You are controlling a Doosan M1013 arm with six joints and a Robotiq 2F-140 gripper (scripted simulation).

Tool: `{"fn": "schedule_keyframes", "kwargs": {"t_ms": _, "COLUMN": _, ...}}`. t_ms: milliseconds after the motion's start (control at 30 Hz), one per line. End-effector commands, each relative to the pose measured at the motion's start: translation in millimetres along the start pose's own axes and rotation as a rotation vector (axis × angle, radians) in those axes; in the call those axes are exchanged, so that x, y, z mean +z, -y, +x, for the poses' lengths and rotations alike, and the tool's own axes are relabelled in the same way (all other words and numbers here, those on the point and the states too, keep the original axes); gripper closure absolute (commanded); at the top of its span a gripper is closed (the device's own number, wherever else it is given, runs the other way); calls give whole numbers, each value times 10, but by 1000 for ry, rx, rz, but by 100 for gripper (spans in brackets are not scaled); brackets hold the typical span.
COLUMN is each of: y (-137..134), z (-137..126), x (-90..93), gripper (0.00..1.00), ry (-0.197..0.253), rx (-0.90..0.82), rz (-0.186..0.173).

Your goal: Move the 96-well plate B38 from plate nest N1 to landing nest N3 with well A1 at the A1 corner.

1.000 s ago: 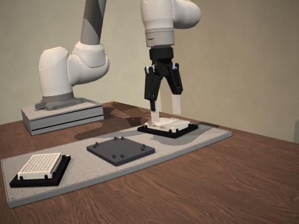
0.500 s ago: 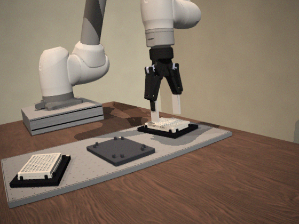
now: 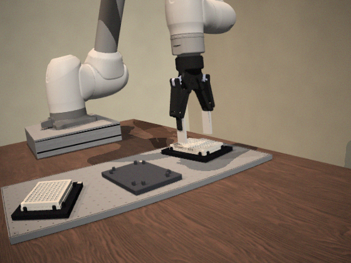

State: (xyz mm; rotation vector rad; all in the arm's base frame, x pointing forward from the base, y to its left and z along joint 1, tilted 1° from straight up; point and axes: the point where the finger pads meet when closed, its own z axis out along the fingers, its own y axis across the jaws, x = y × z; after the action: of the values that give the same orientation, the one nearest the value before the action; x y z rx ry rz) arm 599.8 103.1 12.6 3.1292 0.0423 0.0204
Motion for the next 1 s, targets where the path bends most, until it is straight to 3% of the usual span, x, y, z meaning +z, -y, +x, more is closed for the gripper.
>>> {"fn": "schedule_keyframes", "kwargs": {"t_ms": 0, "y": 12, "z": -12, "x": 36, "gripper": 34, "ry": 2, "rx": 2, "rz": 0}}
{"fn": "schedule_keyframes", "kwargs": {"t_ms": 967, "y": 12, "z": -13, "x": 136, "gripper": 34, "ry": 2, "rx": 2, "rz": 0}}
